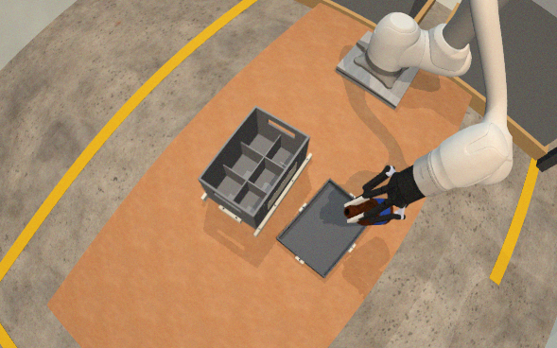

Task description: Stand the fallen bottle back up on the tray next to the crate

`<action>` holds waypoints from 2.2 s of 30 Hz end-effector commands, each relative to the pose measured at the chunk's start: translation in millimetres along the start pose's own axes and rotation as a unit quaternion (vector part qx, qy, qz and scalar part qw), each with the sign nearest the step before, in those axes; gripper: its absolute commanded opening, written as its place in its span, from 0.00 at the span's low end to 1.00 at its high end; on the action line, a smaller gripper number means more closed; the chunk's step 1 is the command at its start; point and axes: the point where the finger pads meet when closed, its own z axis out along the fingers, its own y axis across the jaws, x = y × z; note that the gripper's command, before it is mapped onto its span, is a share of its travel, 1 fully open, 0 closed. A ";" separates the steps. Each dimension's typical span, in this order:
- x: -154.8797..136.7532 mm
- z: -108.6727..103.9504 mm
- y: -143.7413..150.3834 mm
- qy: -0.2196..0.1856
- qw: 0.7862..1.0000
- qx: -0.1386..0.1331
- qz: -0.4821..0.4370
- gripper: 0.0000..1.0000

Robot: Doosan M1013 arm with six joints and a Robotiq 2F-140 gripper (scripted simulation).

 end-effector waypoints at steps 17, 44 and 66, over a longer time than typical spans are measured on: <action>1.9 0.8 -1.6 -0.048 0.999 0.003 0.000 0.10; 2.9 -0.8 0.3 -0.083 0.997 -0.001 0.000 0.10; 2.9 -0.8 0.3 -0.083 0.997 -0.001 0.000 0.10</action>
